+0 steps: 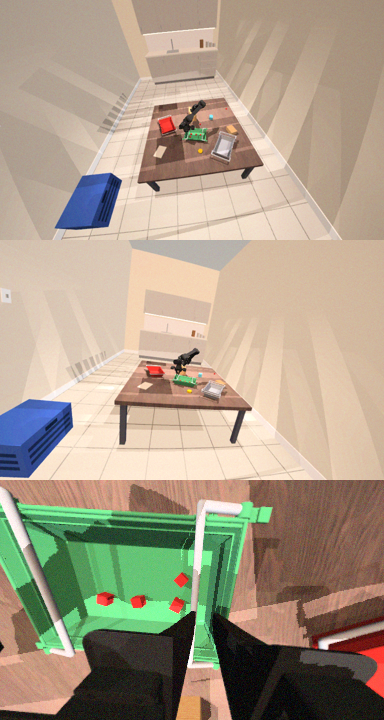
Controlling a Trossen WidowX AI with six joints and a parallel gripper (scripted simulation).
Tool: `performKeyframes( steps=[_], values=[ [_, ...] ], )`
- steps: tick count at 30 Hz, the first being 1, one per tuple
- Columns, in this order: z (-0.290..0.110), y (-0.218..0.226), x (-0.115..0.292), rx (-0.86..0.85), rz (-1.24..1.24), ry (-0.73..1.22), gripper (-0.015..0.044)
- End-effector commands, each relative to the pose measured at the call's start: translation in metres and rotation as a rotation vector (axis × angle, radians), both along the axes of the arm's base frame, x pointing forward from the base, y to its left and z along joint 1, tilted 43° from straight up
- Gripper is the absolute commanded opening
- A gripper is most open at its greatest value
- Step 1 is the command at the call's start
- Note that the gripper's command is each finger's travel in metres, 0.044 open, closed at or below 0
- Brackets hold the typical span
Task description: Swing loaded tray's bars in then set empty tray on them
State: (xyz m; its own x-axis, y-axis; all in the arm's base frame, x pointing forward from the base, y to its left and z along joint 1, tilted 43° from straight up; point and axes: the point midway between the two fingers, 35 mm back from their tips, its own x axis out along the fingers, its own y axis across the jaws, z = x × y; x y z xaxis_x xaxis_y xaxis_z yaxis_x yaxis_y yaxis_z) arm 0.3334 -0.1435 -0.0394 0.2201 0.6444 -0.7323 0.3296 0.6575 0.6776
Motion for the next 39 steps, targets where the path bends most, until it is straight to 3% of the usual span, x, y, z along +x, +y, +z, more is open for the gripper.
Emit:
performKeyframes(
  steps=[1,5,39],
  values=[
    [-0.0005,0.0,0.0001,0.0,-0.002,0.001,0.0082],
    [-0.0005,0.0,0.0001,0.0,-0.002,0.001,0.0],
    [0.0,0.0,0.0,0.0,0.0,0.0,0.0]
  ],
)
